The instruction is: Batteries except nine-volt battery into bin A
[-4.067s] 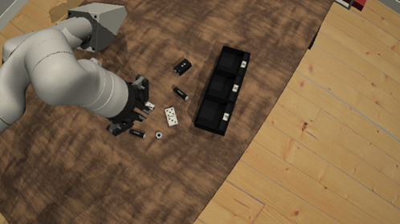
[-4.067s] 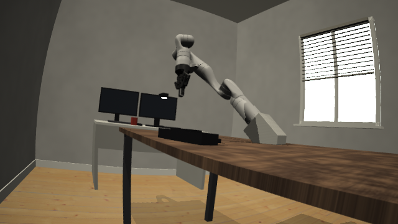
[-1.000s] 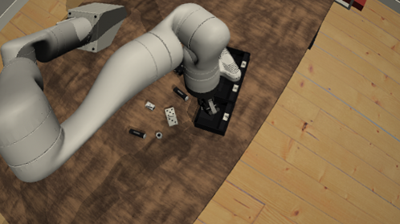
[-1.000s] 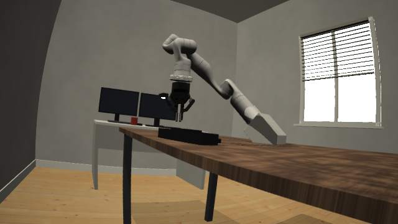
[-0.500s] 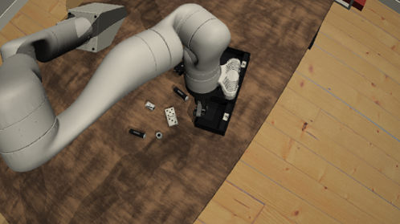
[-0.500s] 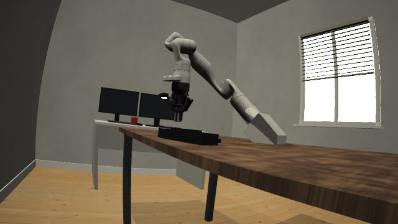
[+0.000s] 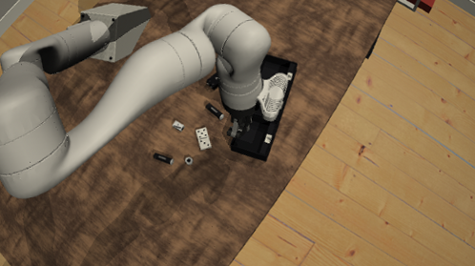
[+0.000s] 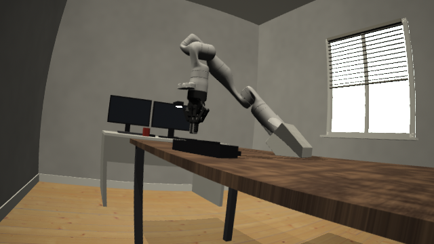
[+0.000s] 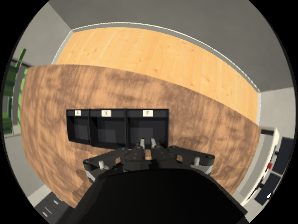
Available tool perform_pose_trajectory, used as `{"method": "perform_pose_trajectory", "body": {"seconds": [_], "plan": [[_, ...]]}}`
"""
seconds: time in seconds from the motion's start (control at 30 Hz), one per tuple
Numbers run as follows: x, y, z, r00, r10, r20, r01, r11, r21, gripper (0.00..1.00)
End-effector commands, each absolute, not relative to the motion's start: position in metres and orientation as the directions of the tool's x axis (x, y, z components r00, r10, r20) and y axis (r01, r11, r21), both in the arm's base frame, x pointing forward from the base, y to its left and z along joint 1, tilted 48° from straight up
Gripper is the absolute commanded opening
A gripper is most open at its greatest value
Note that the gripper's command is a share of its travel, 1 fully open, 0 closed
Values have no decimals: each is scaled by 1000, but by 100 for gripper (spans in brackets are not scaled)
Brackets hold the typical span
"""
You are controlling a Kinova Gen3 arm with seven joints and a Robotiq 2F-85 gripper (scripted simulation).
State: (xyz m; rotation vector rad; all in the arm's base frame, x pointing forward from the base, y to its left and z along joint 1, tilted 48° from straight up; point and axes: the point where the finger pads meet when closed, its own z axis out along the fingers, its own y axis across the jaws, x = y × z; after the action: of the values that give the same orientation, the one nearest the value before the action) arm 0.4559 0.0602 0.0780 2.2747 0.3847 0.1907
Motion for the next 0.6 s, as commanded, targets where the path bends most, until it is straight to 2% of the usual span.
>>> {"method": "perform_pose_trajectory", "body": {"seconds": [0.0,0.57], "plan": [[457,51,70,945,327,15,207,-632,746,9],[467,23,43,945,328,14,208,-632,746,9]]}}
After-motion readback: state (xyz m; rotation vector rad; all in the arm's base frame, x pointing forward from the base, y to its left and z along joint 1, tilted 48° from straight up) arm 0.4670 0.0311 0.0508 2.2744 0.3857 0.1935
